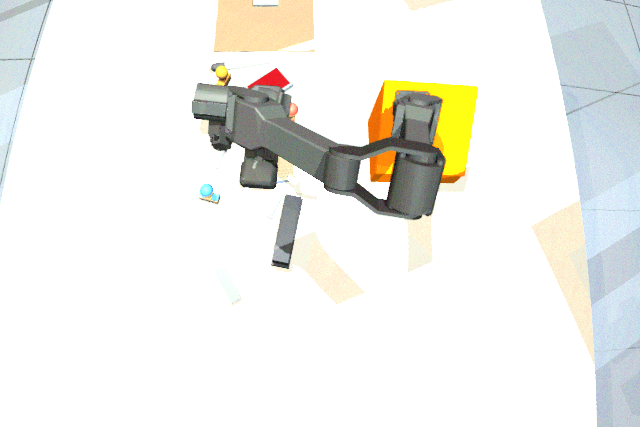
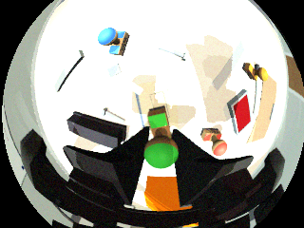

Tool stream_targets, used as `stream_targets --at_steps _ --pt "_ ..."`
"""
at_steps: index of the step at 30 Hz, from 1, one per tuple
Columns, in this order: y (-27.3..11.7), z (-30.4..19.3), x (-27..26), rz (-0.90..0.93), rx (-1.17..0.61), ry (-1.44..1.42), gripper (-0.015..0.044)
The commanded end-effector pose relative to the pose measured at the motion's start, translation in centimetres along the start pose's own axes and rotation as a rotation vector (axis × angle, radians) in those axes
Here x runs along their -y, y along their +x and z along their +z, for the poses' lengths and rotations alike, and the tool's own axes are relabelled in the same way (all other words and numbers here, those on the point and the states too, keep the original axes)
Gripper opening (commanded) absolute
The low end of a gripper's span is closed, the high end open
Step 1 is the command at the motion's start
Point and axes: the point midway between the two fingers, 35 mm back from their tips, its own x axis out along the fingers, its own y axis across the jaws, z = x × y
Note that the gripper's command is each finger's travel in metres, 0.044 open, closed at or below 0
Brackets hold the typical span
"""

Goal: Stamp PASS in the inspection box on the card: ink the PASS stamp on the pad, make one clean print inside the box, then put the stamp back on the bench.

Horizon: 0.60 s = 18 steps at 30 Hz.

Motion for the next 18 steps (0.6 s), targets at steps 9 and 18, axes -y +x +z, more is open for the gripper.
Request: stream_targets --at_steps 9,18 --pt "-1.4 1.1 0.1 -0.001 0.008 -0.012 0.0000" --pt "-1.7 4.5 1.4 -0.003 0.010 -0.014 0.0000"
